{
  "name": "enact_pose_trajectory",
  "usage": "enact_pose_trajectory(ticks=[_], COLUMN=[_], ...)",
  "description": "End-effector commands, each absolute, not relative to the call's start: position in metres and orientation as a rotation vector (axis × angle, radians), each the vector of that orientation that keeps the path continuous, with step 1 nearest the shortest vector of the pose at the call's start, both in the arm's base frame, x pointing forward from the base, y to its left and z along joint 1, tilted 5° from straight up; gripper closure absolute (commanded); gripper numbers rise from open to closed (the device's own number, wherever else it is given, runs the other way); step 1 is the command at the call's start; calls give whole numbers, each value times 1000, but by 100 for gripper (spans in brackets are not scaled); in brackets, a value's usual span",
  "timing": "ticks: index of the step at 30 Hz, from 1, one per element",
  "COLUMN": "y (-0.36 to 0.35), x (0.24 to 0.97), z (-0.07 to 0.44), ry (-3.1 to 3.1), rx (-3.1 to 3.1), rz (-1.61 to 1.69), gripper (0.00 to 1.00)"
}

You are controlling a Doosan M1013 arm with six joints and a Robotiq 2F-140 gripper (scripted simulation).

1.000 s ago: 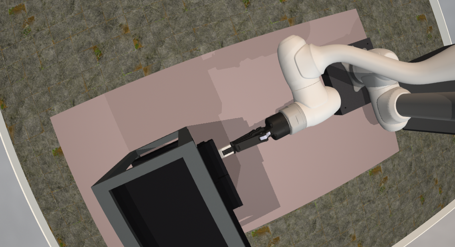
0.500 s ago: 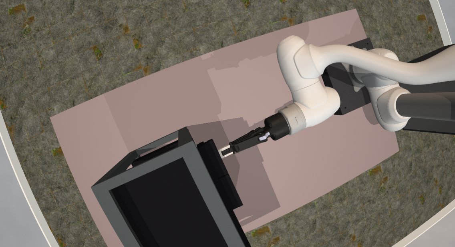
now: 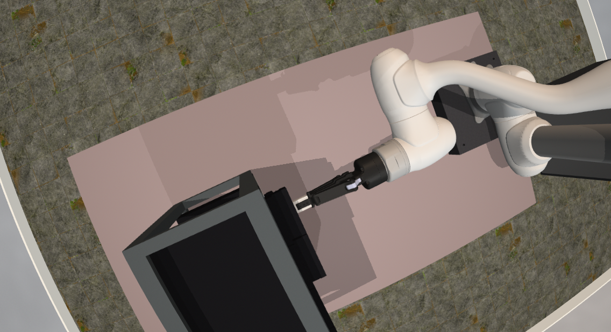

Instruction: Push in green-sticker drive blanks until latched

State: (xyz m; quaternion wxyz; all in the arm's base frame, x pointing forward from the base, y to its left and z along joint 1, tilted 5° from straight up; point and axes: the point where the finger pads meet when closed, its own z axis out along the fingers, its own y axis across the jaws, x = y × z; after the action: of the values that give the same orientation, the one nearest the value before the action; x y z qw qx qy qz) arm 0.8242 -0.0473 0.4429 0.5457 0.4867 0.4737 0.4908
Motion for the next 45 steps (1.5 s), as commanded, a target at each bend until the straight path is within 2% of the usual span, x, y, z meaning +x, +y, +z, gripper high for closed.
enact_pose_trajectory(ticks=[1, 45], y=[-47, -48], x=[824, 831], z=[443, 444], ry=[1123, 1123], rx=[1154, 1154], rz=[1164, 1164], gripper=[100, 100])
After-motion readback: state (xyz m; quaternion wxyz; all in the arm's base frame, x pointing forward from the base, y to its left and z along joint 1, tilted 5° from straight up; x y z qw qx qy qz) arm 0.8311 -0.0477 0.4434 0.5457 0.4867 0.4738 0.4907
